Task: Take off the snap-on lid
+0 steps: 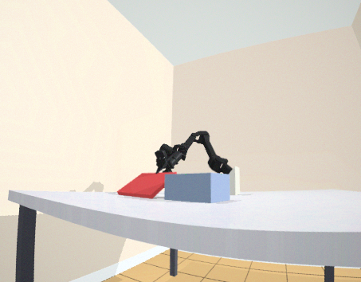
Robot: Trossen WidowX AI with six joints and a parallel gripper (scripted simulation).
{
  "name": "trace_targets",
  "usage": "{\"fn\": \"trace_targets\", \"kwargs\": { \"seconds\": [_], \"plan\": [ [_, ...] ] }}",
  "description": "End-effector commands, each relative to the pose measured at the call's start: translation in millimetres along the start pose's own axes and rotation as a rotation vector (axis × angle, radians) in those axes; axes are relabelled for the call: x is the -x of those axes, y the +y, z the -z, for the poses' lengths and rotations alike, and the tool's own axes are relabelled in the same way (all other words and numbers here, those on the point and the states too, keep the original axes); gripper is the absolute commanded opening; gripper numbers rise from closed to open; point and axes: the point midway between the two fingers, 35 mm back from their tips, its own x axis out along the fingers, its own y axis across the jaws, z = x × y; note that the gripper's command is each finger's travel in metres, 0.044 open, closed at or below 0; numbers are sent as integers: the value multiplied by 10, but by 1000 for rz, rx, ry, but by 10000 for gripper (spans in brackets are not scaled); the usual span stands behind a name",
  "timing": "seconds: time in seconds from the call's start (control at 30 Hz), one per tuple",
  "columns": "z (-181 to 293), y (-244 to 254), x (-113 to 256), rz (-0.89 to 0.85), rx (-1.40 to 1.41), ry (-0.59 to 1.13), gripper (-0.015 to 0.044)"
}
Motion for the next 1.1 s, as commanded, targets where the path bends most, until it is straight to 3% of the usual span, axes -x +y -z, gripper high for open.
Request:
{"fn": "trace_targets", "kwargs": {
  "seconds": [0.0, 1.07],
  "plan": [
    [42, -121, -53, 35, 3, 9, 0],
    [43, -323, -210, 35, 5, 8, 0]
  ]
}}
